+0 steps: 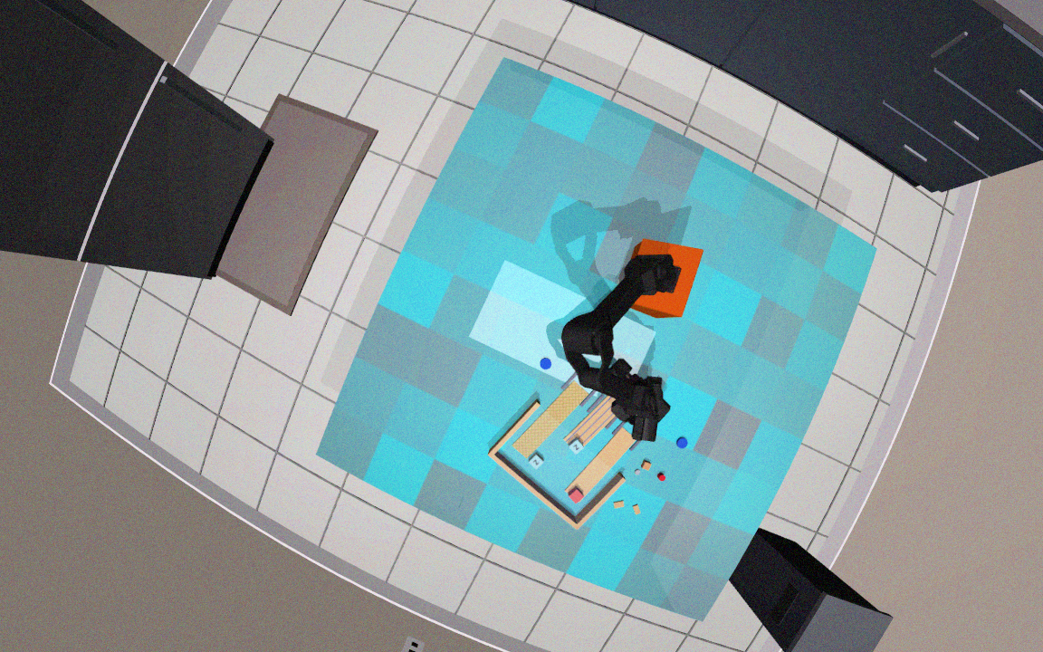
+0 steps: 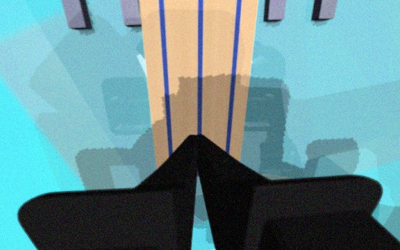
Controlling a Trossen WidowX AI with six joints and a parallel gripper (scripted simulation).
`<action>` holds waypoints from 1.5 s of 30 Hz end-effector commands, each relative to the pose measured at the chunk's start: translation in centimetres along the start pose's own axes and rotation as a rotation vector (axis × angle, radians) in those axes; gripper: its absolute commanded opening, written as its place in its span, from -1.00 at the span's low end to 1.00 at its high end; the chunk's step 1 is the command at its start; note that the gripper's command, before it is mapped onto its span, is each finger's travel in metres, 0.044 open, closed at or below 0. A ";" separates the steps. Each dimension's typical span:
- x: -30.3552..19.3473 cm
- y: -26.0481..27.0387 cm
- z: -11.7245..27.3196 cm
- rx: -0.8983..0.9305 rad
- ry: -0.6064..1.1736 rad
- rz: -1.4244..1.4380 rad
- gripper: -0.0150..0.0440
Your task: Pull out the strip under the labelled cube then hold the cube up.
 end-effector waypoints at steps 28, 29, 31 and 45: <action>-4.9 0.3 -0.4 -0.003 0.037 0.013 -0.49; -5.0 0.3 -0.4 -0.003 0.037 0.013 -0.49; -5.2 0.3 -0.4 -0.003 0.037 0.013 -0.49; -6.8 0.5 -0.3 -0.003 0.038 0.013 -0.49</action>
Point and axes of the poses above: the point midway between the two fingers, 35 mm back from their tips, its own z axis back along the fingers, its own y axis across the jaws, x = y × z, the point moved 4 cm from there along z, back along the fingers, and after that the axes turned 10 degrees about z, right-handed, at the moved point
